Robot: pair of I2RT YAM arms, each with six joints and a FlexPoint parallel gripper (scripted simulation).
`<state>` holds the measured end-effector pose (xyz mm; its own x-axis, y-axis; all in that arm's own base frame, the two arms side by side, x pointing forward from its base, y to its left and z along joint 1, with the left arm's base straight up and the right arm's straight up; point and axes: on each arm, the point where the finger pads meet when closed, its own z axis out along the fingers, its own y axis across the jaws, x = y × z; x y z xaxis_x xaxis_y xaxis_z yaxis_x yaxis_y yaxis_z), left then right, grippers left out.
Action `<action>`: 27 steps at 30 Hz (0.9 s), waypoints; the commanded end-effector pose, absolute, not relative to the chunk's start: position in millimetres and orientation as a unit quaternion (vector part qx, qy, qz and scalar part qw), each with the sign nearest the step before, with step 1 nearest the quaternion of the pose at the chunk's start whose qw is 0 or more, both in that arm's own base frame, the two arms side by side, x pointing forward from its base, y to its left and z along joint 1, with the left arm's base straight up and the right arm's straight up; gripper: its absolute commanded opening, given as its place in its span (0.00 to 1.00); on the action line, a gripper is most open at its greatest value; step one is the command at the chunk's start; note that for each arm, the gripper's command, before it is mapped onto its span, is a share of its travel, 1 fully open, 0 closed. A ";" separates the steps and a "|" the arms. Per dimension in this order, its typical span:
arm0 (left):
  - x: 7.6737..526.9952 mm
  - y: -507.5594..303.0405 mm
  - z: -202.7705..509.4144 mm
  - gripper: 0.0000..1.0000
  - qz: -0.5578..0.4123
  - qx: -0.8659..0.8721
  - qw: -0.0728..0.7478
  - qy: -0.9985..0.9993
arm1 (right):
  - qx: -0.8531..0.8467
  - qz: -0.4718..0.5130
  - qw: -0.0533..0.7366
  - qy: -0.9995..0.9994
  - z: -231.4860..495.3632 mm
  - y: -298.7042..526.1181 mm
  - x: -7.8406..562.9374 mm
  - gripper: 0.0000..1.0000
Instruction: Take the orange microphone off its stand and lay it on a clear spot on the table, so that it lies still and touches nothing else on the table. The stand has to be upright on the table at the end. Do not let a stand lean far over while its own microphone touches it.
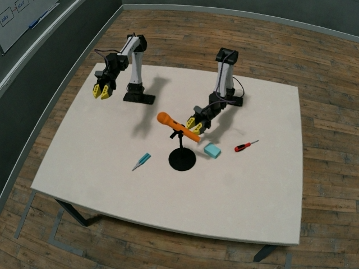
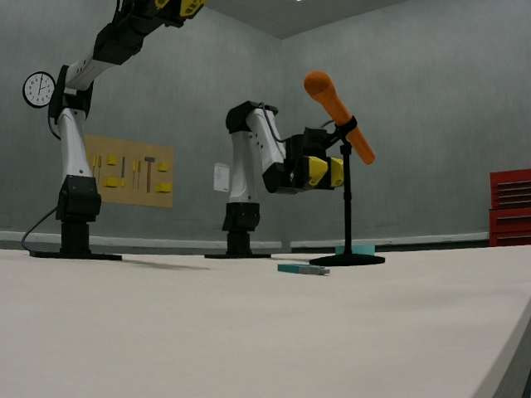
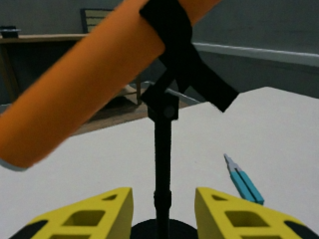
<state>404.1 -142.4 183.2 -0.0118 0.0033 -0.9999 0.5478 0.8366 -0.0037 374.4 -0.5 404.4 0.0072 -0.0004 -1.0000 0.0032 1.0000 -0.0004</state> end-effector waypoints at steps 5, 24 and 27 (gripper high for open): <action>424.3 -150.9 195.3 0.32 -0.196 0.195 0.711 0.646 | 0.001 -0.005 0.718 0.696 414.4 -2.3 373.1 0.32; 439.2 -164.2 179.0 0.32 -0.202 0.198 0.685 0.672 | 0.001 -0.005 0.718 0.696 414.4 -2.3 373.1 0.32; 444.0 -167.1 173.1 0.32 -0.202 0.198 0.680 0.676 | 0.001 -0.005 0.718 0.696 414.4 -2.3 373.1 0.32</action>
